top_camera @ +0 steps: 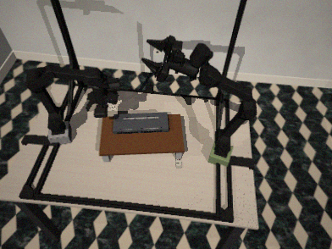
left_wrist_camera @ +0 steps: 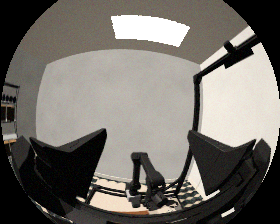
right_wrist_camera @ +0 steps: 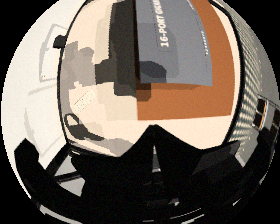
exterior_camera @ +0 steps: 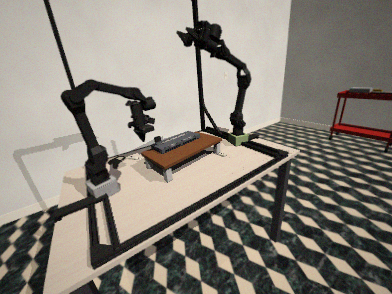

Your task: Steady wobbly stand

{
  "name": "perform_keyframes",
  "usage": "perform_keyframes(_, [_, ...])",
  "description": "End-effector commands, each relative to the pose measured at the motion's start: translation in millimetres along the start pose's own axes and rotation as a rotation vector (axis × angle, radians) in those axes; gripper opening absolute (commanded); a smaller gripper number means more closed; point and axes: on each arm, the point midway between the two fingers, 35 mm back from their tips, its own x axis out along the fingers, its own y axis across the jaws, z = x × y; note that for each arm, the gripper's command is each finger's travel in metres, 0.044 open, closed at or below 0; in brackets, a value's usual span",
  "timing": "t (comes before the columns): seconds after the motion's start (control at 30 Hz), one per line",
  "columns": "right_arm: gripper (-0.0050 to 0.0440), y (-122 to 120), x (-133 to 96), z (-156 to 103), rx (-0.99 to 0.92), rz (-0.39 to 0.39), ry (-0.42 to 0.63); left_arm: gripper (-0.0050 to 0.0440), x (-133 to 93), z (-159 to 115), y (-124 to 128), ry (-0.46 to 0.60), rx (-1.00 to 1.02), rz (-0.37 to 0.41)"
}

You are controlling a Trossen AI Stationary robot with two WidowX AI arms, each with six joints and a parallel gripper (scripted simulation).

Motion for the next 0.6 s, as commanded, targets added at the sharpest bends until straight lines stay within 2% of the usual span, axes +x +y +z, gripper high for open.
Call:
perform_keyframes(0.0, [0.0, 0, 0, 0, 0.0, 0.0, 0.0, 0.044, 3, -57, 3, 0.173, -0.001, 0.009])
perform_keyframes(0.2, [0.0, 0, 0, 0, 0.0, 0.0, 0.0, 0.044, -14, -147, 6, 0.48, -0.002, 0.025])
perform_keyframes(0.4, [0.0, 0, 0, 0, 0.0, 0.0, 0.0, 0.044, -14, -147, 6, 0.48, -0.002, 0.025])
perform_keyframes(0.57, [0.0, 0, 0, 0, 0.0, 0.0, 0.0, 0.044, -41, -210, 9, 0.716, 0.0, 0.039])
